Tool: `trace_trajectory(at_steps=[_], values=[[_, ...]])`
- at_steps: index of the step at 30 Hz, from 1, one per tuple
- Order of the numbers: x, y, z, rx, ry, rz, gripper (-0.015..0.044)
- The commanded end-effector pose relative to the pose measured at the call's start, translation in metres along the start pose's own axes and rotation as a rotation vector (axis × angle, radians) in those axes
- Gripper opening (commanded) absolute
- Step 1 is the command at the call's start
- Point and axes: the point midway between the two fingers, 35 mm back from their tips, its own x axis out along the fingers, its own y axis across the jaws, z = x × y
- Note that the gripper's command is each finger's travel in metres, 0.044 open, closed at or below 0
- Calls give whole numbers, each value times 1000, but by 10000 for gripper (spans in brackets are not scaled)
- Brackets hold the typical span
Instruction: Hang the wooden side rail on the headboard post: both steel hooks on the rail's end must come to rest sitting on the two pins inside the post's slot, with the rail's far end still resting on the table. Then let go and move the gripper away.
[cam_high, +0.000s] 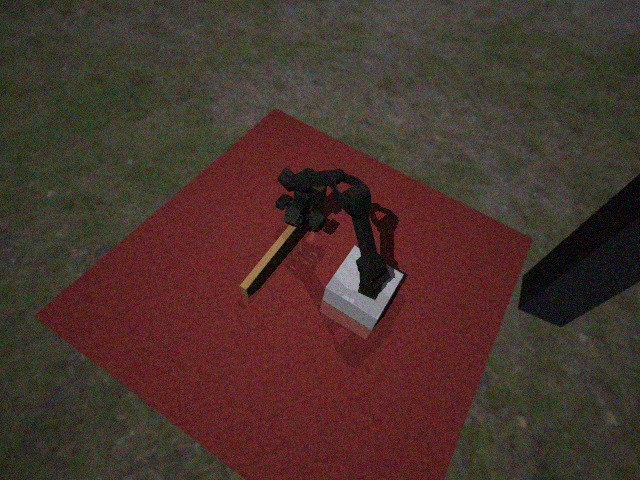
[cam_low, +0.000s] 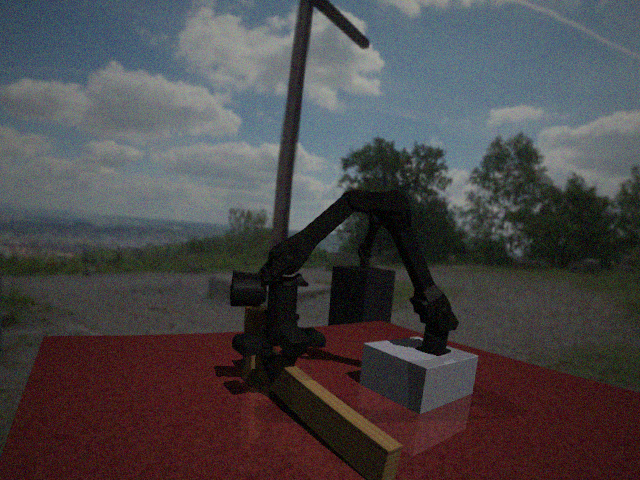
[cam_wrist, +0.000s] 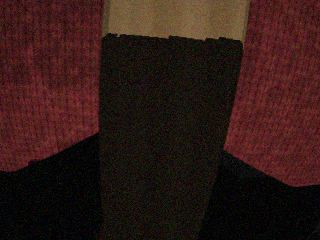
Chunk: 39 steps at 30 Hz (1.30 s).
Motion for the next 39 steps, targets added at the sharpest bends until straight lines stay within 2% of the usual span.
trace_trajectory(at_steps=[1, 39], values=[[0, -1, -2, 0, 4, -5, 0], [2, 1, -4, 0, 4, -5, 0]])
